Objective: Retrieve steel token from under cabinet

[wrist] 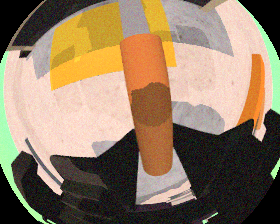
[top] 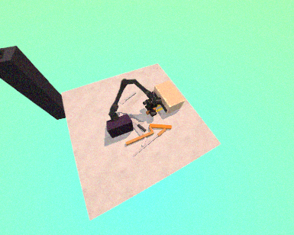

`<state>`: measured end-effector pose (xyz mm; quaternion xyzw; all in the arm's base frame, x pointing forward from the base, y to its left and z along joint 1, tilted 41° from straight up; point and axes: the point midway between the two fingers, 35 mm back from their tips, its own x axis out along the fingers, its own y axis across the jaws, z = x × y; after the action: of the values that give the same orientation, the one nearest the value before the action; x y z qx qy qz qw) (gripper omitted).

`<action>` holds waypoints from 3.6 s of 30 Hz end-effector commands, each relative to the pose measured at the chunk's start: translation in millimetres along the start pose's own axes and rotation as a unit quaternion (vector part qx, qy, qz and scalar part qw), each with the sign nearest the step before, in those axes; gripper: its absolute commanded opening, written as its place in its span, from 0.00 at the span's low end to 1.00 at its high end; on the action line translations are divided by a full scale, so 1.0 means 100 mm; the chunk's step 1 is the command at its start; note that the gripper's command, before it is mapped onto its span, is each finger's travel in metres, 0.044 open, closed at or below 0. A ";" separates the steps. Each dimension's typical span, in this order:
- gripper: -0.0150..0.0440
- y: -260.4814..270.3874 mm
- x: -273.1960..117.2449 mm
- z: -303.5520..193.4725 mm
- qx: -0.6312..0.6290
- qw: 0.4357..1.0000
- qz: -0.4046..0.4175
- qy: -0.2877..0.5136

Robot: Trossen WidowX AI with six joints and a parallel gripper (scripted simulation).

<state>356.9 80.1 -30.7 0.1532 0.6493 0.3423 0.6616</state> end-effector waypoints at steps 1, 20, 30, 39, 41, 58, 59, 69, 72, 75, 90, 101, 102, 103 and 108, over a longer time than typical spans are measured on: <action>0.25 0.00 0.01 -0.06 -0.001 1.000 0.000 0.001; 0.25 -0.01 0.01 -0.26 -0.001 1.000 0.000 0.001; 0.25 -0.01 0.01 -0.36 -0.001 1.000 0.000 0.002; 0.25 -0.02 0.01 -0.47 0.000 1.000 0.000 0.002; 0.25 -0.02 0.01 -0.49 0.000 1.000 0.000 0.002; 0.25 -0.03 0.01 -0.69 0.000 1.000 0.000 0.002; 0.25 -0.03 0.01 -0.70 0.000 1.000 0.000 0.002; 0.25 -0.03 0.01 -0.82 0.000 1.000 0.000 0.003; 0.25 -0.03 0.01 -0.85 0.000 1.000 0.000 0.003; 0.25 -0.04 0.01 -0.89 0.000 1.000 0.000 0.003; 0.25 -0.05 0.01 -1.08 0.001 1.000 0.000 0.003; 0.25 -0.05 0.01 -1.23 0.001 1.000 0.000 0.004; 0.25 -0.05 0.01 -1.24 0.001 1.000 0.000 0.004; 0.25 -0.06 0.01 -1.26 0.001 1.000 0.000 0.004; 0.25 -0.06 0.01 -1.32 0.001 1.000 0.000 0.004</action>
<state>237.5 45.6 -49.1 0.1534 0.6512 0.3413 0.6602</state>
